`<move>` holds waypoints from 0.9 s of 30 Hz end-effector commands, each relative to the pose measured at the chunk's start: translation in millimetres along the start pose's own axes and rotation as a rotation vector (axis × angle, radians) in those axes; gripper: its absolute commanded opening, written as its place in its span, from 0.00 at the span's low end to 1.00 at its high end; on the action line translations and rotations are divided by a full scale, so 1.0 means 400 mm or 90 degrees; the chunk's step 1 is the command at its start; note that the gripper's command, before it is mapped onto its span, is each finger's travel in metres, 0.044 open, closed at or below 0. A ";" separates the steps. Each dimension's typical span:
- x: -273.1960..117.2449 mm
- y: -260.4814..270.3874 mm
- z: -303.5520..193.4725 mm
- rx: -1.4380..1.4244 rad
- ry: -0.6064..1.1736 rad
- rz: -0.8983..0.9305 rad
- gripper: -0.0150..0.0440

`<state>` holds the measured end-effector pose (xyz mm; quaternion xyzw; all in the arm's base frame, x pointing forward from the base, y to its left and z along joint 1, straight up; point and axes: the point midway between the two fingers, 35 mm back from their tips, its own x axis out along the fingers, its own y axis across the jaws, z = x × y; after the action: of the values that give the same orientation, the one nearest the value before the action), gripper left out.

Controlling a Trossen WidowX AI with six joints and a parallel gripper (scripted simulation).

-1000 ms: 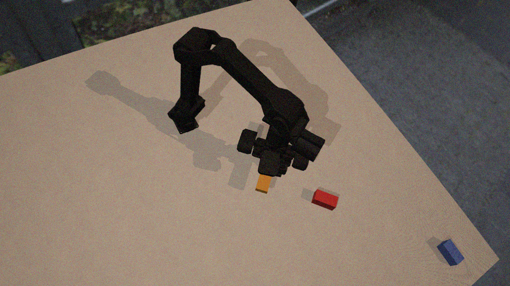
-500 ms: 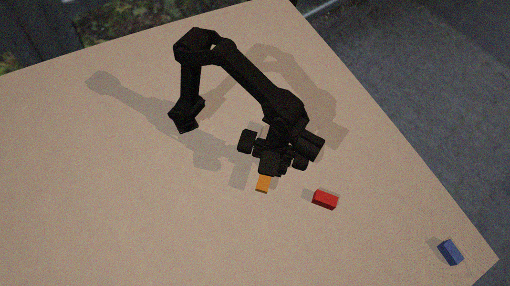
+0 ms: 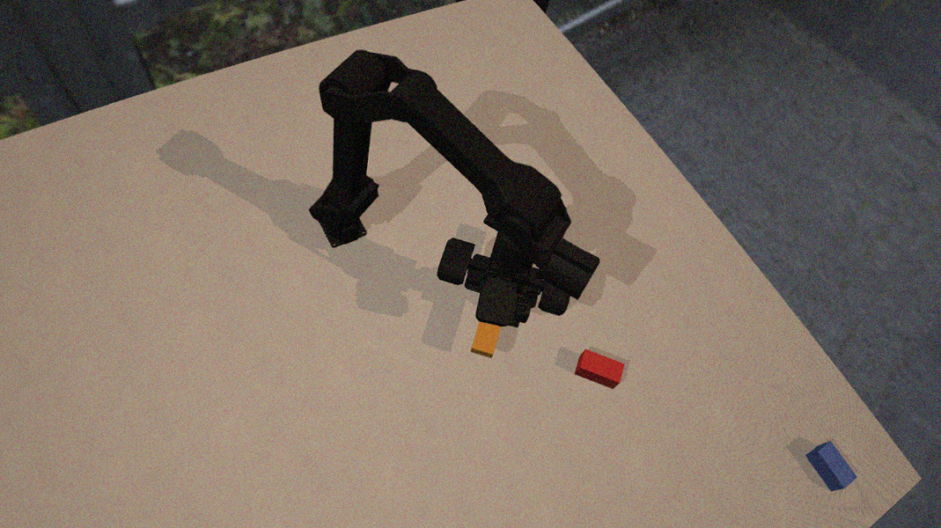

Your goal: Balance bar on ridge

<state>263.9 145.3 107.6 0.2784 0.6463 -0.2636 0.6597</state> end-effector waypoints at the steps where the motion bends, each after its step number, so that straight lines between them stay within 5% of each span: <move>1: 0.000 0.000 0.000 0.000 0.000 0.000 0.25; 14: 0.000 0.000 0.000 0.000 0.000 0.000 0.25; 20: 0.000 0.000 0.000 0.000 0.000 0.000 0.52; 27: 0.000 0.000 0.000 0.000 0.000 0.000 0.54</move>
<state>263.9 145.3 107.6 0.2784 0.6463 -0.2636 0.6598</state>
